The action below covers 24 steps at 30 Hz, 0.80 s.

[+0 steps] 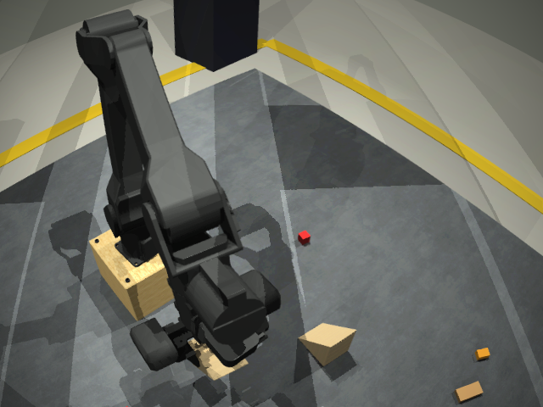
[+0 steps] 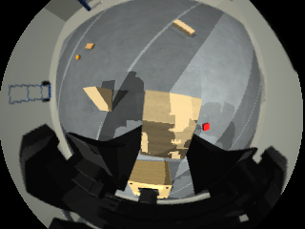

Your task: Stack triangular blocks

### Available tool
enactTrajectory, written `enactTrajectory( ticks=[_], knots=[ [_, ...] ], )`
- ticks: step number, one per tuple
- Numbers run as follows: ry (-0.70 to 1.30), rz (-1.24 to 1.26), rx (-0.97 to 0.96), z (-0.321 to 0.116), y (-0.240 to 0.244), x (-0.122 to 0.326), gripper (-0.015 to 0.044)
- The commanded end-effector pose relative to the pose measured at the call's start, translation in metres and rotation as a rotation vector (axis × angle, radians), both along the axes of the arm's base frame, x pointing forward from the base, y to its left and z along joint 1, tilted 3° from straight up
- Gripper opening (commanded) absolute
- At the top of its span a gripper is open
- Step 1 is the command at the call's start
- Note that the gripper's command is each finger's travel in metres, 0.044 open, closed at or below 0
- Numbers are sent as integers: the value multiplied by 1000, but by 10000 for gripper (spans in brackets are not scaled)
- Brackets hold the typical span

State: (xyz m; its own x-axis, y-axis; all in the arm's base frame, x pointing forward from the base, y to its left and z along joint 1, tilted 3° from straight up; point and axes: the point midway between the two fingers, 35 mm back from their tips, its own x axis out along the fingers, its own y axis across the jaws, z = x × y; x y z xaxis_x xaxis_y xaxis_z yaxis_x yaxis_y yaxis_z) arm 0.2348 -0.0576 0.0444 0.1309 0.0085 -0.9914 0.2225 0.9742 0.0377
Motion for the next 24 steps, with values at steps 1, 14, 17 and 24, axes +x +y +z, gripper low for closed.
enactTrajectory(
  ticks=[1, 14, 17, 24],
  knots=[
    [7, 36, 1, 0, 0, 1, 0],
    [9, 38, 3, 15, 40, 17, 0],
    [7, 41, 2, 20, 52, 20, 0],
    [5, 44, 3, 30, 81, 25, 0]
  ],
)
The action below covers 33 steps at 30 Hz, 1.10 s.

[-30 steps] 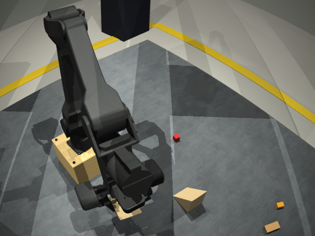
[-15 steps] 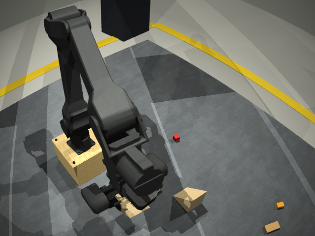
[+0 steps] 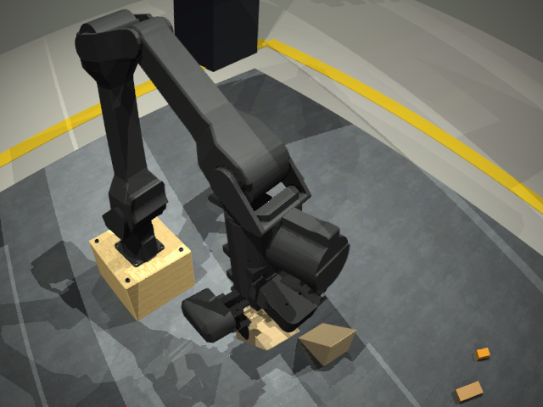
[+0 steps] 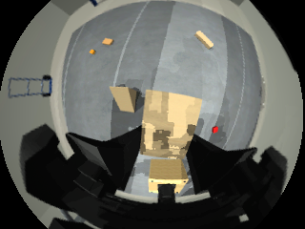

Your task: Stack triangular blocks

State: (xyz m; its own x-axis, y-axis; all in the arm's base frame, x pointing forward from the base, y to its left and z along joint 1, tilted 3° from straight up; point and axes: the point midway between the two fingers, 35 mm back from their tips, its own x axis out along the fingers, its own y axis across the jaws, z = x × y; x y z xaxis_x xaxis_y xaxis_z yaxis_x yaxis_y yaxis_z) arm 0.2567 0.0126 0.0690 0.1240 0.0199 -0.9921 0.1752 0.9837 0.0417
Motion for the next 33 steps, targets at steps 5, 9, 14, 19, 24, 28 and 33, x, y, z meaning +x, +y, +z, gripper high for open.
enactTrajectory(
  ticks=[5, 9, 14, 19, 24, 28, 33],
  knots=[
    [-1, -6, 1, 13, 33, 3, 0],
    [0, -7, 3, 19, 50, 2, 0],
    [0, -9, 6, 27, 71, -1, 0],
    [0, -10, 9, 35, 93, -7, 0],
    [0, -12, 12, 42, 111, -13, 0],
    [0, -12, 12, 36, 112, -10, 0],
    [-1, -12, 12, 14, 112, 1, 0]
  ],
)
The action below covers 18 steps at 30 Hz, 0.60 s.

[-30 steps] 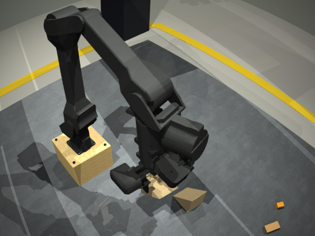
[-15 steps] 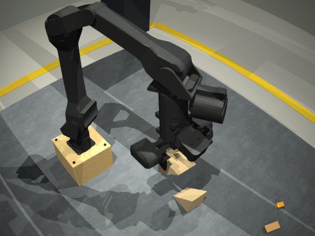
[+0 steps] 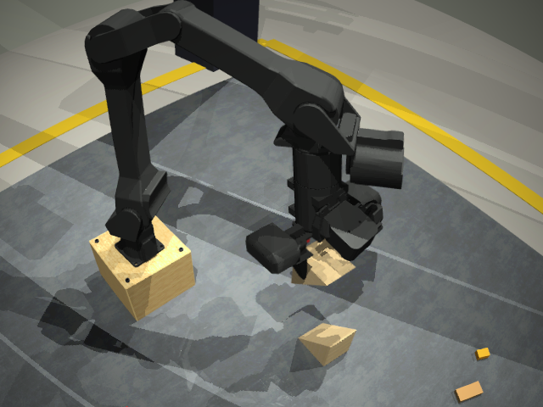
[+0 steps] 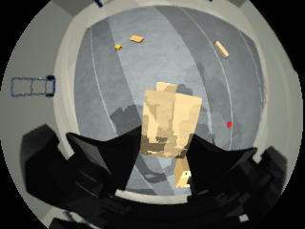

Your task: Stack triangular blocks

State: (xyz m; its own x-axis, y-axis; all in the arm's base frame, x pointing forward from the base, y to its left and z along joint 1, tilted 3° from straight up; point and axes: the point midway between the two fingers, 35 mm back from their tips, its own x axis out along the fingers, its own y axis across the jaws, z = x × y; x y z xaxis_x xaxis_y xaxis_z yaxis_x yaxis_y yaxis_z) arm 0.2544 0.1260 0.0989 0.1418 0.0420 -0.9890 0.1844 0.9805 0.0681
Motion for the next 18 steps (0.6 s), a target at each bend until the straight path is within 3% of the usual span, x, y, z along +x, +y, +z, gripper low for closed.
enactTrajectory(
  ticks=[1, 18],
  knots=[
    [17, -2, -12, -20, -1, 5, 0],
    [16, -2, -12, -71, -4, 21, 0]
  ],
)
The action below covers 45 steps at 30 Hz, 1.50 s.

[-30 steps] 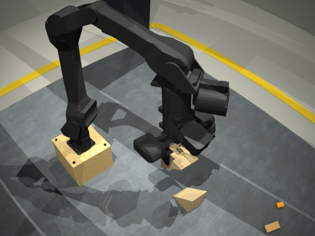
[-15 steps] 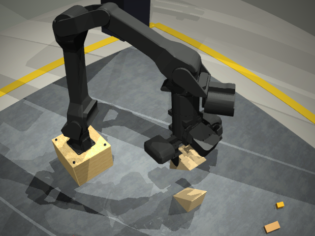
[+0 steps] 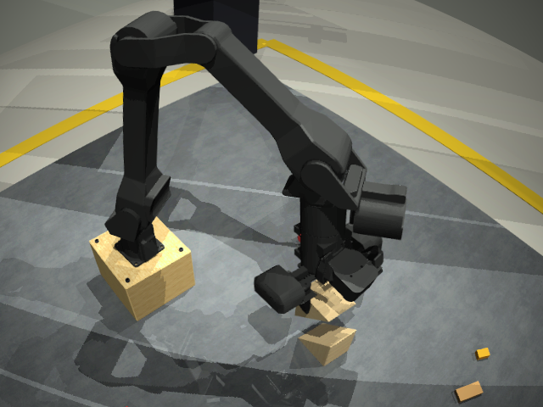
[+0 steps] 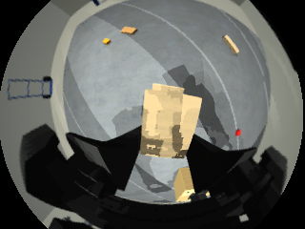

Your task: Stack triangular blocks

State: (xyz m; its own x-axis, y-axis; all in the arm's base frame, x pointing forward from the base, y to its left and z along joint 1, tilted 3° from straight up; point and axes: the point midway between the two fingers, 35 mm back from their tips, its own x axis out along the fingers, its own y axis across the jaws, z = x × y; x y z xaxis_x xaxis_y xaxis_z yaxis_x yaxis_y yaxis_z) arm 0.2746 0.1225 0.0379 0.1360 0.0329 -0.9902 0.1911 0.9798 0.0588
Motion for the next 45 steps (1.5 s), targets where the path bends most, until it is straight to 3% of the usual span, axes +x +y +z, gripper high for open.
enactTrajectory(
  ticks=[1, 45],
  knots=[
    [9, 5, -4, -14, -1, 3, 0],
    [5, -12, 5, -34, 0, 9, 0]
  ],
)
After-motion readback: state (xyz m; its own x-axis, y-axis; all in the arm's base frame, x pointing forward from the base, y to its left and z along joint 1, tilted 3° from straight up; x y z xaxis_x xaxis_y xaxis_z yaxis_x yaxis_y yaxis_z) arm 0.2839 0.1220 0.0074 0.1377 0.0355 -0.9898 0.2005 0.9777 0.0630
